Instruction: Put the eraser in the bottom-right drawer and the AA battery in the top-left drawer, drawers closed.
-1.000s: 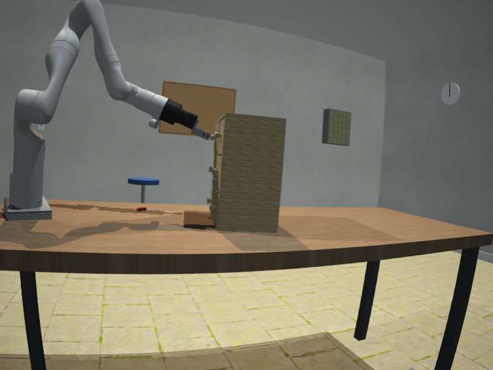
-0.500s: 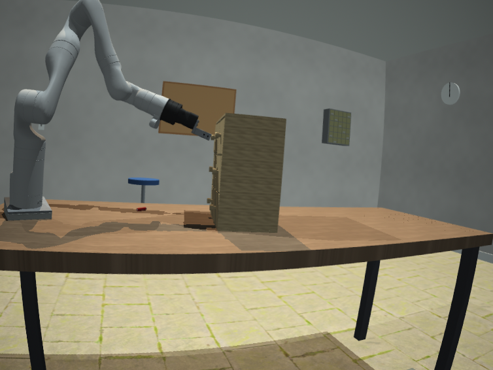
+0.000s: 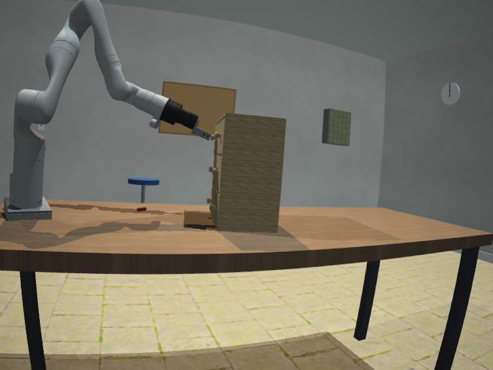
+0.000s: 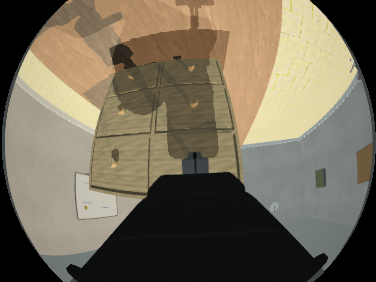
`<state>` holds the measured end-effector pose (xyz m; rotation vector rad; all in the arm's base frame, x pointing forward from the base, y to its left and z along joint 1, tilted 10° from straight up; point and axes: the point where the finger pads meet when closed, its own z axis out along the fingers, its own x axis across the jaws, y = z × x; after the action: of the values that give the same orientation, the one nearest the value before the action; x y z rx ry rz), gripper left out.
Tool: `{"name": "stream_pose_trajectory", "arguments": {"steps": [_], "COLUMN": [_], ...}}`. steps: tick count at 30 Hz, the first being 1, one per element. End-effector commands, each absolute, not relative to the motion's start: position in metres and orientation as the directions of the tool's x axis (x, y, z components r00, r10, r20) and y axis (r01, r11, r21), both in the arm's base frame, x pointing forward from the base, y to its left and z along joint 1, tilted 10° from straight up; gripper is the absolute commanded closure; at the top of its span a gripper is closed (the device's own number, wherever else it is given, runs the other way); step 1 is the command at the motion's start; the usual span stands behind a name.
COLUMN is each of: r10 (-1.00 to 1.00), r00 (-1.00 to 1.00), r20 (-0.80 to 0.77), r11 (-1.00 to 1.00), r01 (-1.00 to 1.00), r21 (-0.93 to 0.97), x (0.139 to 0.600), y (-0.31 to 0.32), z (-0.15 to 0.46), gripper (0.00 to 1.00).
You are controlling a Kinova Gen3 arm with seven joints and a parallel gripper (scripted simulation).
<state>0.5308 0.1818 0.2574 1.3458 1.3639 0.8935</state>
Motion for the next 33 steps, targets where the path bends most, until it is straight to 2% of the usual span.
{"name": "stream_pose_trajectory", "arguments": {"steps": [1, 33], "r10": [0.985, 0.985], "r00": [0.099, 0.099], "r20": [-0.143, -0.143], "r11": [0.113, 0.113], "r01": [0.26, 0.26], "r21": [0.959, 0.959], "x": [0.5312, 0.5236], "y": [0.1814, 0.182], "z": [0.2581, 0.2574], "gripper": [1.0, 1.0]}}
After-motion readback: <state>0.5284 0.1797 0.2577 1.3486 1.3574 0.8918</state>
